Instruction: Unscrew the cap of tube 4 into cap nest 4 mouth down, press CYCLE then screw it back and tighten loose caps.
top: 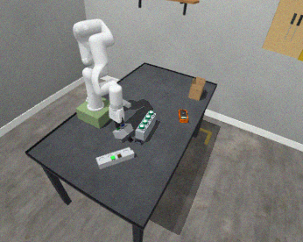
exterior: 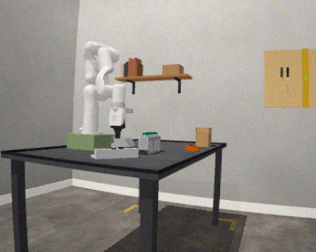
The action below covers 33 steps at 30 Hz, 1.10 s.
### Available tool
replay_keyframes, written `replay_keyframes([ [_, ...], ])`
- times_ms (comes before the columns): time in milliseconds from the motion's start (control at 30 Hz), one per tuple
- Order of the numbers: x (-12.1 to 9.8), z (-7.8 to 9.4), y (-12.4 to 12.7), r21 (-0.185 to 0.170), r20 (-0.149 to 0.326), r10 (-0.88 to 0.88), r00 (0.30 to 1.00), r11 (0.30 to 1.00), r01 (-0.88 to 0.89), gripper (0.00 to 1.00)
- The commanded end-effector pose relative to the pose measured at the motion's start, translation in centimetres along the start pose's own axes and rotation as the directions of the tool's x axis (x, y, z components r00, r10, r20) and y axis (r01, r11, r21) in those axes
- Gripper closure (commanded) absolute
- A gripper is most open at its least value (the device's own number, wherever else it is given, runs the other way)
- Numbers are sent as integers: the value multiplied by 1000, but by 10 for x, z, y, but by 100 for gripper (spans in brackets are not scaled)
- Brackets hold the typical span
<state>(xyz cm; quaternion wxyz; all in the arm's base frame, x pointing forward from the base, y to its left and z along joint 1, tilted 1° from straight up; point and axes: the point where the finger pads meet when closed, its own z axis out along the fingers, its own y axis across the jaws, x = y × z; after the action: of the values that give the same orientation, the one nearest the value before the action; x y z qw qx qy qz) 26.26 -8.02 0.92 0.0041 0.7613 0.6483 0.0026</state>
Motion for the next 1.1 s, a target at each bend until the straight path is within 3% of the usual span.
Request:
replay_keyframes([
  [0,0,0,2,-5,-8,0,1000,1000,0,100],
  [1067,0,7,1,-4,-8,0,1000,1000,0,100],
])
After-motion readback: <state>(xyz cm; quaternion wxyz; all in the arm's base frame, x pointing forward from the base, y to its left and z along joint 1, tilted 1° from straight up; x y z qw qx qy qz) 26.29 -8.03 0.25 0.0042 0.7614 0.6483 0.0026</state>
